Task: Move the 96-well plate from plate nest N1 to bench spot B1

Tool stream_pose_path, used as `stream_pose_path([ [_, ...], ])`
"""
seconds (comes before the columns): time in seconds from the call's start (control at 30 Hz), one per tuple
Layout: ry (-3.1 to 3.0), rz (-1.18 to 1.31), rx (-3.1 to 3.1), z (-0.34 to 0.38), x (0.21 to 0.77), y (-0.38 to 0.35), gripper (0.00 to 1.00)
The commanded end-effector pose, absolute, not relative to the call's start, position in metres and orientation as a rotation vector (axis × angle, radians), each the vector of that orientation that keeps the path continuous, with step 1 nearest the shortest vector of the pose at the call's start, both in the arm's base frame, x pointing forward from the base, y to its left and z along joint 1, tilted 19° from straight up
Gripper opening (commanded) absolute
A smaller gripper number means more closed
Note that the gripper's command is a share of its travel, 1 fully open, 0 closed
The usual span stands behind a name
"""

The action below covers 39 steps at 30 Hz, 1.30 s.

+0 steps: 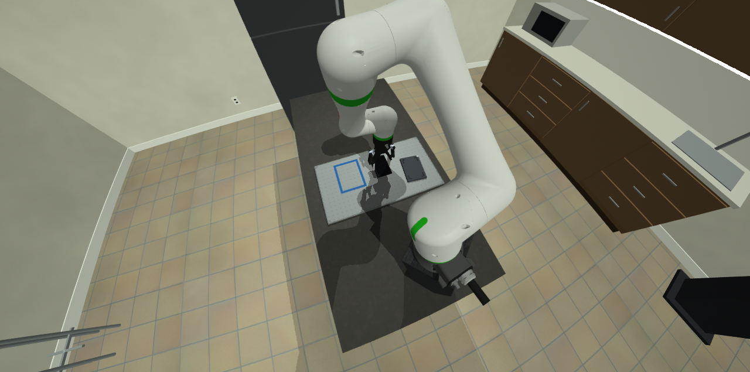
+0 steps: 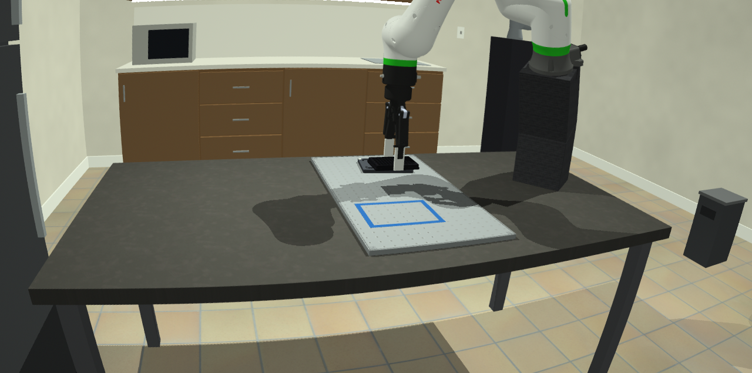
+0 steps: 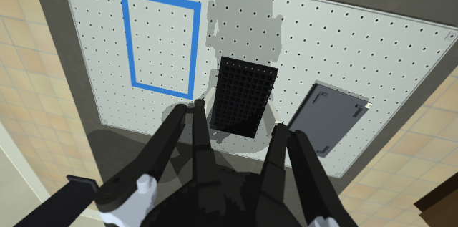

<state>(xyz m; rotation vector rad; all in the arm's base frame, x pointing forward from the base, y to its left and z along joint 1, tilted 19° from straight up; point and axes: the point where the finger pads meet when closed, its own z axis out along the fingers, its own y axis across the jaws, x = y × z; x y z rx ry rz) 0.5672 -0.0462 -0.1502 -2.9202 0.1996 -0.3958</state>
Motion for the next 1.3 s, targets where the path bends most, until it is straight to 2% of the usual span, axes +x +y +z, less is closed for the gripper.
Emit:
stream_pose_path([
  [0.0,0.201,-0.396,-2.921,-0.148,0.57,-0.037,0.0],
  [1.27,0.201,-0.396,-2.921,-0.123,0.607,0.067,0.0],
])
